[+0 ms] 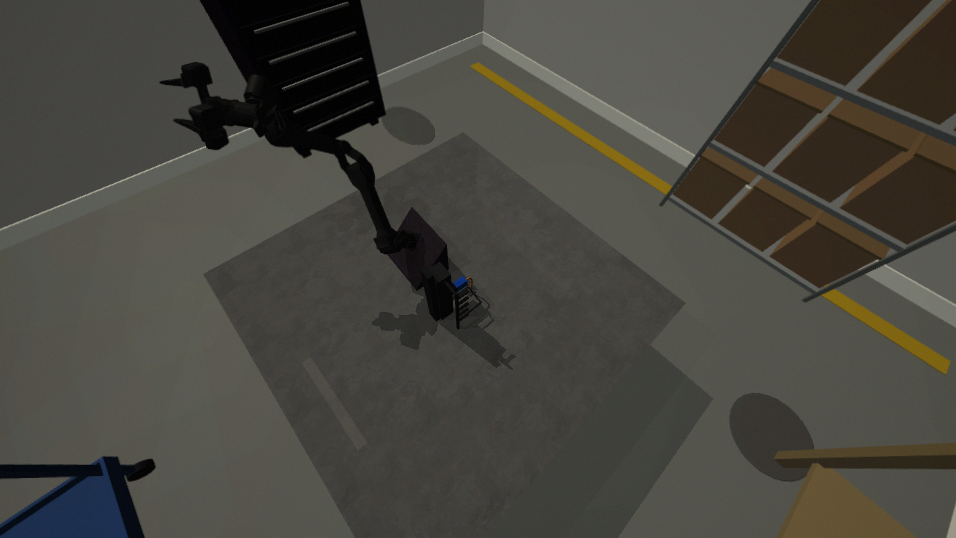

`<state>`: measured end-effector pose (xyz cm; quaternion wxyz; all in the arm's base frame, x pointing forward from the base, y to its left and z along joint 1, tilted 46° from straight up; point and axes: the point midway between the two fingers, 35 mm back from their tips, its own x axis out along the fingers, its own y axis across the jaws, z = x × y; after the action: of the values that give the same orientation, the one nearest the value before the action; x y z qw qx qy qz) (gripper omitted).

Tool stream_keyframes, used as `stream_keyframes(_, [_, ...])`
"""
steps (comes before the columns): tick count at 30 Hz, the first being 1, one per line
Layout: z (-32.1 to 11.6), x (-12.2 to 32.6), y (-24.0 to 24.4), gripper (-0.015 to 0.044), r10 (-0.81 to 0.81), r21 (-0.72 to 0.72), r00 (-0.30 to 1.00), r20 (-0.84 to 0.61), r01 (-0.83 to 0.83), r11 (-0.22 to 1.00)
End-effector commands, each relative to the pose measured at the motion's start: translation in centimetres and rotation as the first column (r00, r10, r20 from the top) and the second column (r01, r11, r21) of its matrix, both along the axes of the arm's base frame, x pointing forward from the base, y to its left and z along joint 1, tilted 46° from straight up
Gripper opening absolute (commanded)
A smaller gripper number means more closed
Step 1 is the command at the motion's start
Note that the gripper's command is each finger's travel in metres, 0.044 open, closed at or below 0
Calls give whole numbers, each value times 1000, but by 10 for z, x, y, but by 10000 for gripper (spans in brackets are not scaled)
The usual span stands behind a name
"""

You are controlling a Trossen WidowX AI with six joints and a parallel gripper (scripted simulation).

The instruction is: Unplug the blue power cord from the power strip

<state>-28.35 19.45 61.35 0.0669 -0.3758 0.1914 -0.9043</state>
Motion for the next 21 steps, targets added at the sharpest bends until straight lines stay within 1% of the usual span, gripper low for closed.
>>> stream_keyframes(1, [1,0,-1,374,2,1,1000,-1,-2,1000])
stream_keyframes(4, [9,6,-17,295,34,15,999,-21,-33,999])
stream_keyframes(9, [35,34,-77,164,155,75,984,-90,-149,986])
stream_keyframes(15, [59,83,-152,160,322,166,932,-165,-296,941])
stream_keyframes(21, [71,143,-217,160,484,268,848,-217,-426,864])
